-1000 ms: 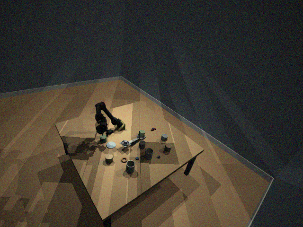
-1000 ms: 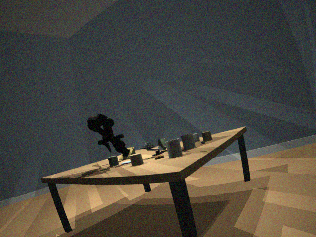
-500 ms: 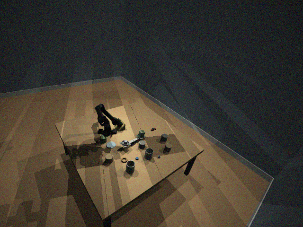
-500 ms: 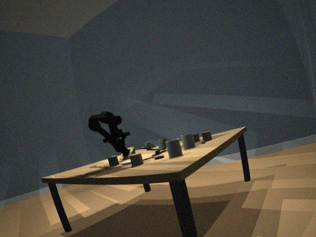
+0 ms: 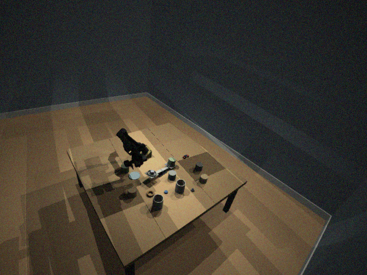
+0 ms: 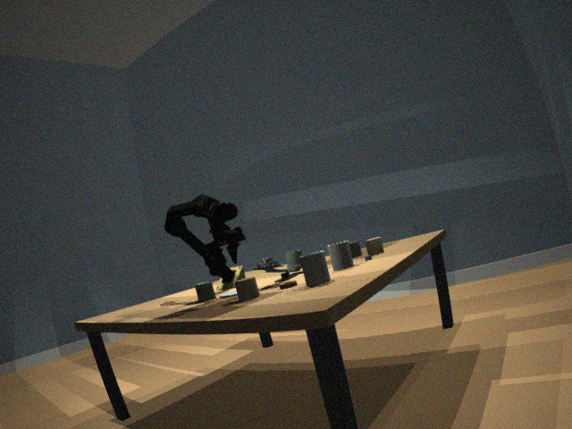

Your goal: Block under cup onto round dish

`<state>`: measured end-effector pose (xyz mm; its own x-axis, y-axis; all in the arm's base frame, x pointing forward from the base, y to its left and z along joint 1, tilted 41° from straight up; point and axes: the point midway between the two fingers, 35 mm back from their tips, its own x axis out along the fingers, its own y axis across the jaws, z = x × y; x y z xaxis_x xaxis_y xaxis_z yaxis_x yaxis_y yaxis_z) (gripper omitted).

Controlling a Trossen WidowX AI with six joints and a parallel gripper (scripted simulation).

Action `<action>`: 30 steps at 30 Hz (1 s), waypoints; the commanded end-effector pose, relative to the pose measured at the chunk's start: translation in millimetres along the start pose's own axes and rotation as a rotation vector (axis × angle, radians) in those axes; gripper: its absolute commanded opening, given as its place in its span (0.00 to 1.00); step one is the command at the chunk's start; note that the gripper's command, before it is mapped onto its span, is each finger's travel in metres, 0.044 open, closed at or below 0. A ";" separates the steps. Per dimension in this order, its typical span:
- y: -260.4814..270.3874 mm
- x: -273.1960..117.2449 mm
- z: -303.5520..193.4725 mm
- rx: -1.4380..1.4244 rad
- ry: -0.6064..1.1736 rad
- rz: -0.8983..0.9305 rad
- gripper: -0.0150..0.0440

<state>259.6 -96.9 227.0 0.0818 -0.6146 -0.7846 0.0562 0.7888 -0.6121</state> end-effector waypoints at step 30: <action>101.2 -10.9 72.7 -1.112 0.053 -0.018 0.69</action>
<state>330.4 -18.7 185.8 0.0464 -0.6381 -0.7685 -0.8173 0.4181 -0.3966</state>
